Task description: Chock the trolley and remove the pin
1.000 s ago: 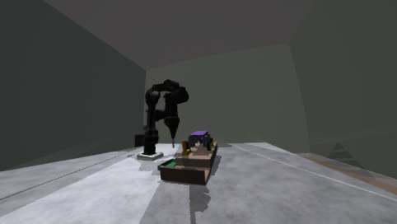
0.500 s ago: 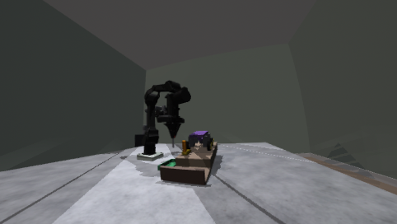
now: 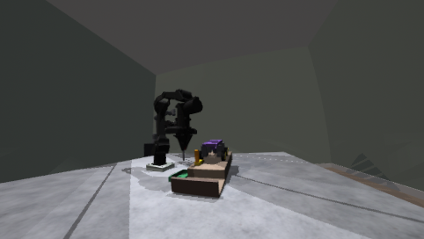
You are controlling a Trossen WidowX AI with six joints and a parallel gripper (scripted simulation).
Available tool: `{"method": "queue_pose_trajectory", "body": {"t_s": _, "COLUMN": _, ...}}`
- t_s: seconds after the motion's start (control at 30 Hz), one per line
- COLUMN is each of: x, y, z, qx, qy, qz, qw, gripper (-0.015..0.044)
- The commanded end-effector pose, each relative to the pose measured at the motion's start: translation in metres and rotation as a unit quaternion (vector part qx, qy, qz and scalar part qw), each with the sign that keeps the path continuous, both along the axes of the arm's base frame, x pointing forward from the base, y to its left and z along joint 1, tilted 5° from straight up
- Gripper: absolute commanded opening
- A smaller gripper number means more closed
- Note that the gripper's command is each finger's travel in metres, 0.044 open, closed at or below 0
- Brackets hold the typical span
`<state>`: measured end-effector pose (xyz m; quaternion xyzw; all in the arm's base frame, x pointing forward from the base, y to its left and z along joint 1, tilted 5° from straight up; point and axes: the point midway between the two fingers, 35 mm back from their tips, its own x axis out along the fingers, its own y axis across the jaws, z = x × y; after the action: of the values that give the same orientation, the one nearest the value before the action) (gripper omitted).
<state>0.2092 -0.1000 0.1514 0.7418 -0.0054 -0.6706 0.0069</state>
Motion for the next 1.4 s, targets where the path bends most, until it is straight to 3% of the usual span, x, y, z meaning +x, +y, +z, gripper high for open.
{"method": "queue_pose_trajectory", "body": {"t_s": 0.0, "x": -0.005, "y": 0.000, "z": -0.007, "qx": -0.002, "qy": -0.001, "qz": -0.007, "qw": 1.000, "gripper": 0.0000}}
{"method": "queue_pose_trajectory", "body": {"t_s": 0.47, "x": 0.000, "y": -0.011, "z": -0.034, "qx": -0.086, "qy": -0.003, "qz": -0.015, "qw": 0.996, "gripper": 0.0000}}
{"method": "queue_pose_trajectory", "body": {"t_s": 1.07, "x": 0.003, "y": -0.030, "z": -0.070, "qx": -0.090, "qy": -0.003, "qz": -0.016, "qw": 0.996, "gripper": 0.0000}}
{"method": "queue_pose_trajectory", "body": {"t_s": 1.3, "x": 0.004, "y": -0.027, "z": -0.068, "qx": -0.090, "qy": -0.003, "qz": -0.016, "qw": 0.996, "gripper": 0.0184}}
{"method": "queue_pose_trajectory", "body": {"t_s": 1.37, "x": 0.004, "y": -0.026, "z": -0.068, "qx": -0.089, "qy": -0.003, "qz": -0.016, "qw": 0.996, "gripper": 0.0190}}
